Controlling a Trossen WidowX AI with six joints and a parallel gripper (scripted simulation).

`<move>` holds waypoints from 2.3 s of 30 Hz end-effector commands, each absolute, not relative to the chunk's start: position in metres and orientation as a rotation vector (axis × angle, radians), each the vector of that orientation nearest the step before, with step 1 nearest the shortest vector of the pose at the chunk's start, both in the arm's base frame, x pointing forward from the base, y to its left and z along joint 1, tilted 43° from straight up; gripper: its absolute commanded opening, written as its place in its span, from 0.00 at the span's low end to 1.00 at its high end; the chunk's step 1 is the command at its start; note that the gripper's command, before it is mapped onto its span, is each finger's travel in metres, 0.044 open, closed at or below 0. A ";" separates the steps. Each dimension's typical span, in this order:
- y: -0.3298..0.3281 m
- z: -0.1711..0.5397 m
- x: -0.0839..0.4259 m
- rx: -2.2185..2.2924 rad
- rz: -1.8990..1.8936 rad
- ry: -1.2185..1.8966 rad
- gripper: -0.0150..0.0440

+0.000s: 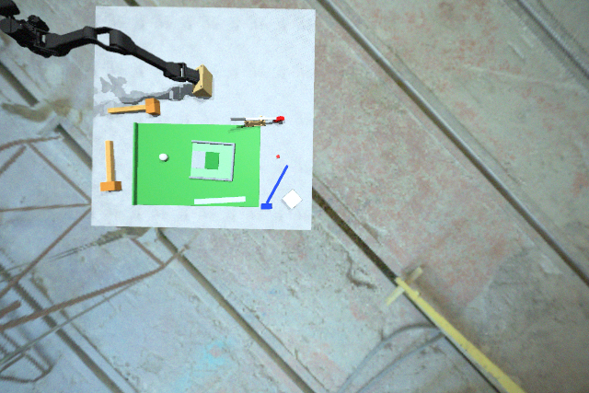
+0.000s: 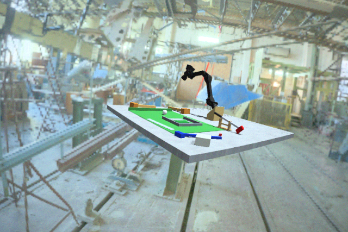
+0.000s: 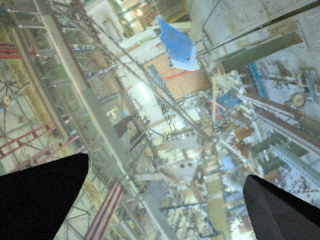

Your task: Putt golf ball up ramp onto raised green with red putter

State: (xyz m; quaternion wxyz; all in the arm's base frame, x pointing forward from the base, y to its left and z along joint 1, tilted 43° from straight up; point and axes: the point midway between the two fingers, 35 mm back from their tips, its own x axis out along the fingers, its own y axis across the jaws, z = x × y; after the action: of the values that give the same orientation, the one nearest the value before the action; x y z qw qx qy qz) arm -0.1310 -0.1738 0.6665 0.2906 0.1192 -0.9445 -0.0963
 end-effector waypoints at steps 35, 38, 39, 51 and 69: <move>-0.395 0.467 0.206 0.981 -1.281 -1.093 1.00; -0.390 0.438 0.251 0.965 -1.300 -0.885 1.00; -0.387 0.428 0.266 0.956 -1.302 -0.815 1.00; -0.327 0.335 0.381 0.862 -1.243 -0.277 1.00; -0.105 0.129 0.492 0.138 -0.764 0.837 1.00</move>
State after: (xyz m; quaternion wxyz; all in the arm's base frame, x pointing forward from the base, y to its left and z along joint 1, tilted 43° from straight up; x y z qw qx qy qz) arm 0.4888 -0.1425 0.1573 -0.8406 -0.1256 -0.3300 0.4107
